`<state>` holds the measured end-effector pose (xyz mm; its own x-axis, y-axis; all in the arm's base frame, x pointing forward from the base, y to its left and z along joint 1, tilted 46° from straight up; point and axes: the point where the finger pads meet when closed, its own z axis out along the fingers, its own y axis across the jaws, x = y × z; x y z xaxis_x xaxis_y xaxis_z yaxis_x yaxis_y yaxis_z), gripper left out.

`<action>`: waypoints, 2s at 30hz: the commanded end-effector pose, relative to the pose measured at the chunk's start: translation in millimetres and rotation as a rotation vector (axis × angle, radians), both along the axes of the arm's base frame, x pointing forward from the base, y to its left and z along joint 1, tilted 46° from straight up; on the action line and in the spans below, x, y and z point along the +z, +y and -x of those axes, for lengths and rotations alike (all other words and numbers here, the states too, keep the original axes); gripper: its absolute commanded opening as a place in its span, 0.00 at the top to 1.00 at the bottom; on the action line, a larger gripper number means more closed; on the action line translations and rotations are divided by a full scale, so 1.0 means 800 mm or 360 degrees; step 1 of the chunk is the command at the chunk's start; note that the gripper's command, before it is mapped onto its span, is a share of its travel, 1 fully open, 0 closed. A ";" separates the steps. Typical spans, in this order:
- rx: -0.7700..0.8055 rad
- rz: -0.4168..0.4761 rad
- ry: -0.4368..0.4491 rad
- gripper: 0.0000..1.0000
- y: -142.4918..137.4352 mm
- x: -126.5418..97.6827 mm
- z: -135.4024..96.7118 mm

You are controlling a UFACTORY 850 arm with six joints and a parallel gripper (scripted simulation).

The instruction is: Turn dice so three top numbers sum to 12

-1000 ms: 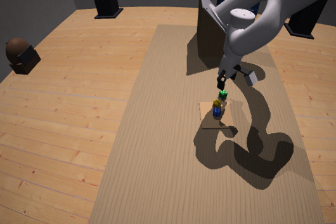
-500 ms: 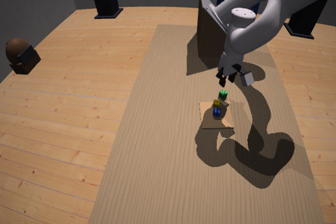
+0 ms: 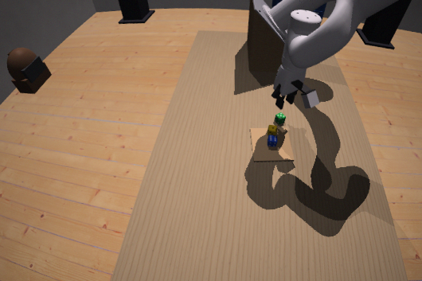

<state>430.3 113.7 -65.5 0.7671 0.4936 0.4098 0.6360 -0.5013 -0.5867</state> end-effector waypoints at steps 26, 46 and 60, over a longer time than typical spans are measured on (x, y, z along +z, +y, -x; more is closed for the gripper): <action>-0.0001 0.0000 -0.0002 0.53 0.002 -0.002 -0.001; -0.0001 0.0000 -0.0001 0.53 0.021 -0.020 0.001; -0.0001 0.0000 -0.0001 0.53 0.037 -0.036 0.002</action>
